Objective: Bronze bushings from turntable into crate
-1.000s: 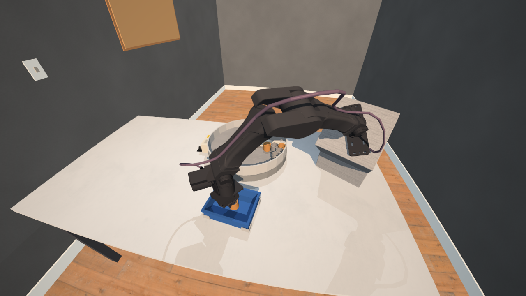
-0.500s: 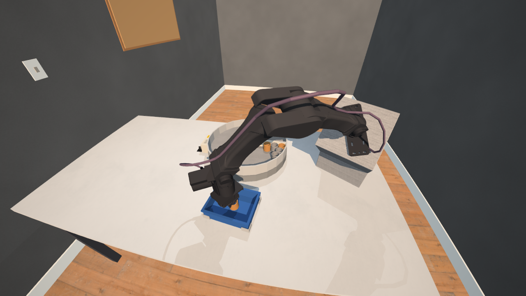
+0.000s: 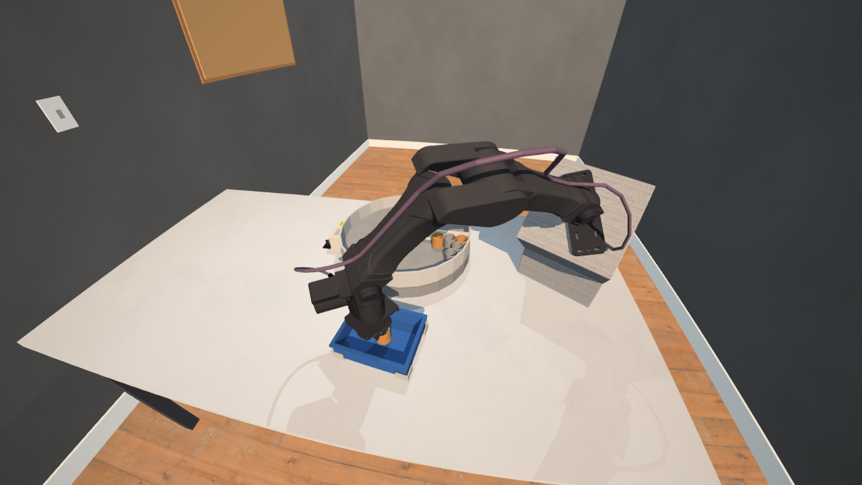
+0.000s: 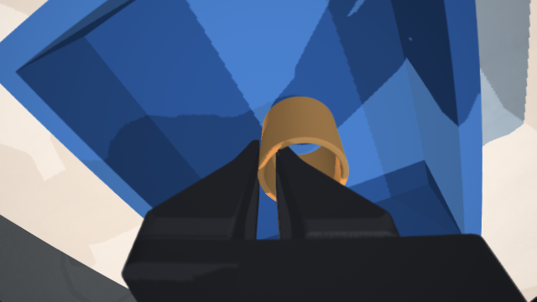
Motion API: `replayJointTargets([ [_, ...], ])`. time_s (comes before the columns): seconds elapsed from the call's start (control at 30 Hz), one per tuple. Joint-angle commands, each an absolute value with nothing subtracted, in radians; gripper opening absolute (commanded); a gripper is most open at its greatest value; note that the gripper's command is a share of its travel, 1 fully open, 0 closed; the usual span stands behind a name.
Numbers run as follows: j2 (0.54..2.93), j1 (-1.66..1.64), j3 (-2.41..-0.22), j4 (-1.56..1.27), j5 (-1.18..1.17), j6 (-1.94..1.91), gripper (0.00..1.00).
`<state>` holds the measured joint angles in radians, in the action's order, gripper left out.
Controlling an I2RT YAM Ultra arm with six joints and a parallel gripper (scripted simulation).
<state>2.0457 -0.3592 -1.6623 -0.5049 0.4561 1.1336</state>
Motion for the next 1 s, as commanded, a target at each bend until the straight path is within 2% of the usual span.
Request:
replayJointTargets([
  [0.0,2.017,-0.343,-1.693,-0.508,0.442,1.138,0.00],
  [0.97,2.063,-0.357,-1.719,-0.525,0.440,1.142,0.00],
])
